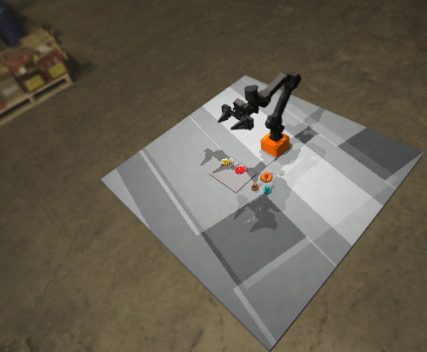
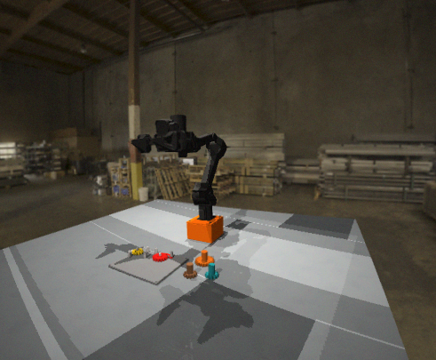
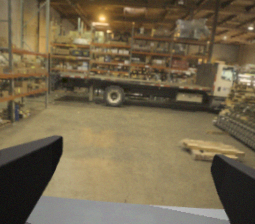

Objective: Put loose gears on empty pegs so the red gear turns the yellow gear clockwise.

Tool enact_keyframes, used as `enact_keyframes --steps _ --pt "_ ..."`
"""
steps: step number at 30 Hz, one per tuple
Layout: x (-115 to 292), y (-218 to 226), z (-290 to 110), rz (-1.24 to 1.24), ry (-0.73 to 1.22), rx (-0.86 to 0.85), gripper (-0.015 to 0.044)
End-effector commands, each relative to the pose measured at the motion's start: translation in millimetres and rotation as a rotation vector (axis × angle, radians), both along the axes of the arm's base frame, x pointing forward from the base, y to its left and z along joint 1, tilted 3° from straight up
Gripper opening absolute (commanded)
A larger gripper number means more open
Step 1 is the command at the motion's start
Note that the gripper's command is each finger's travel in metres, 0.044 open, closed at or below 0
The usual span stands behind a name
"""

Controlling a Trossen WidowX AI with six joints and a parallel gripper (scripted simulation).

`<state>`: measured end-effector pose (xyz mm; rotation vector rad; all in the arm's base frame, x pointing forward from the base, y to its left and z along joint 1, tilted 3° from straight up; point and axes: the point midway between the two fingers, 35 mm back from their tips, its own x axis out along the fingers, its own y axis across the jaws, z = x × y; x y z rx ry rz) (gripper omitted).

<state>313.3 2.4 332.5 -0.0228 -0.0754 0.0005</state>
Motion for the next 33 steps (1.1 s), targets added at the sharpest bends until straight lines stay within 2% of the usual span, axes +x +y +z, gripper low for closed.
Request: enact_keyframes --steps 1,3,10,14,18,21,25,33 --pt "1 1 -2 0.004 0.011 0.012 0.0426" --pt "10 9 -22 0.029 0.1 0.104 0.044" --pt "27 55 -130 0.015 0.595 0.554 0.044" --pt "13 80 -190 -0.121 0.878 0.767 0.044" --pt "-16 99 -245 -0.369 1.131 0.928 0.044" --pt "-48 108 -280 -0.635 1.276 1.003 0.044" --pt "-86 111 -307 -0.956 1.349 1.023 0.044" --pt "-93 112 -310 -0.998 1.352 1.022 0.044"
